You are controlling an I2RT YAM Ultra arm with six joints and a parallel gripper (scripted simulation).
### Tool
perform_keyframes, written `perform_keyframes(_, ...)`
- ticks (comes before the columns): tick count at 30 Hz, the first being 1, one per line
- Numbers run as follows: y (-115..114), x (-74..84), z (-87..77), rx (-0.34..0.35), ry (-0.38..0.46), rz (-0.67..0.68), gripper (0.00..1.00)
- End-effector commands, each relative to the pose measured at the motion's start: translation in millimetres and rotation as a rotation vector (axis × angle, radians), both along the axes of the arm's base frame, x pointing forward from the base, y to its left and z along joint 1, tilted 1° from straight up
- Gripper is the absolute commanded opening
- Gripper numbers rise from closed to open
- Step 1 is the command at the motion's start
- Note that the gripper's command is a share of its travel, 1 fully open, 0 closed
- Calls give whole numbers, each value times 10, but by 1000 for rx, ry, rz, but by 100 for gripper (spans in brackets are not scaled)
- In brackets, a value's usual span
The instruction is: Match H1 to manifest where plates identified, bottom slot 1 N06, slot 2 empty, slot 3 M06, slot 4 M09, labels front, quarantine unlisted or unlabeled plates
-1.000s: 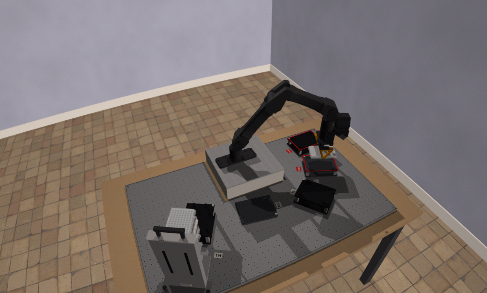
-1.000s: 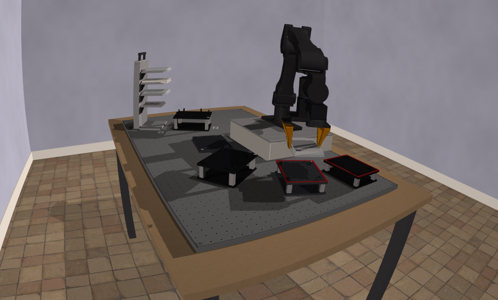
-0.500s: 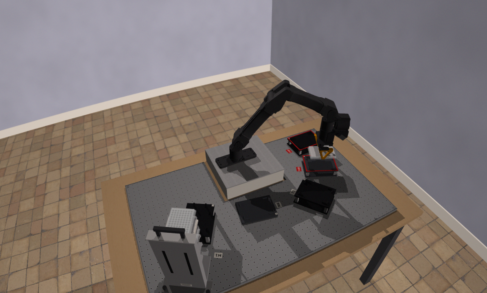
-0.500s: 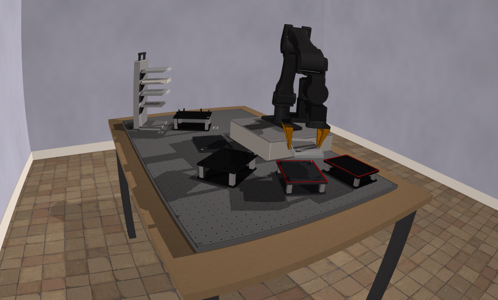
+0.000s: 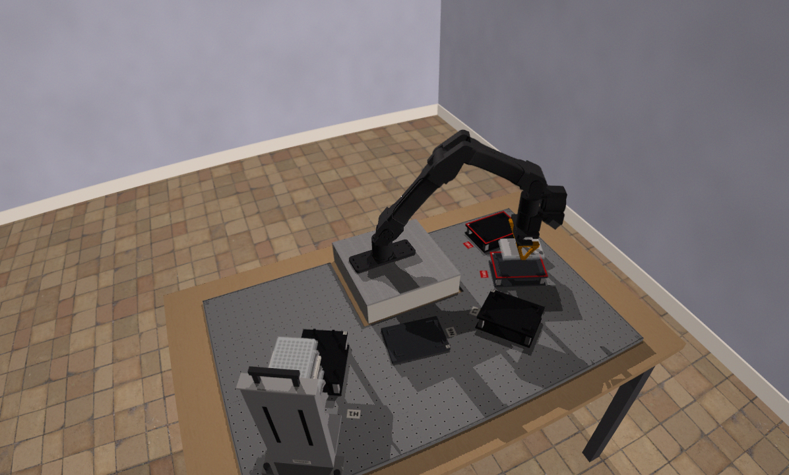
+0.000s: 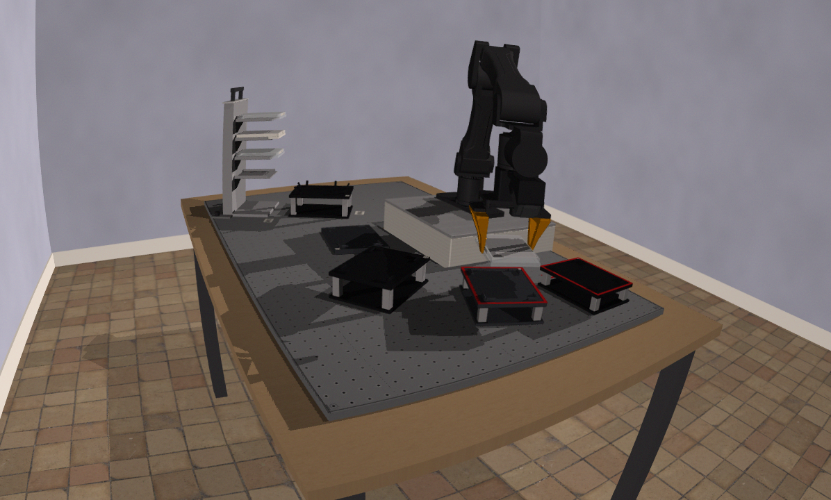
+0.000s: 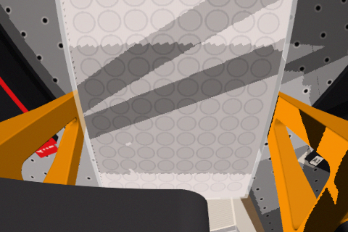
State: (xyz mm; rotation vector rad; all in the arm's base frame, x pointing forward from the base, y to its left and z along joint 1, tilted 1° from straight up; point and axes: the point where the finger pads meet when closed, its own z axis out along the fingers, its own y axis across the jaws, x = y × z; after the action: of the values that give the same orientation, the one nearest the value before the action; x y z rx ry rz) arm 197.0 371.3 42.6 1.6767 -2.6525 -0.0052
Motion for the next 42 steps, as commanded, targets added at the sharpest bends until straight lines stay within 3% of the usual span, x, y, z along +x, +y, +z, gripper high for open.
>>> perform_keyframes(1,50,26,100,40,-21,-1,86)
perform_keyframes(6,18,3,-25,17,-9,0,86)
perform_keyframes(14,24,0,-58,19,-10,0,86)
perform_keyframes(15,131,56,31,53,-28,0,86)
perform_keyframes(21,25,-8,-116,16,-8,1,86)
perform_keyframes(32,79,10,-105,37,-19,1,86)
perform_keyframes(35,38,-16,-196,17,-9,2,86)
perform_keyframes(42,68,-9,-226,24,-12,2,86)
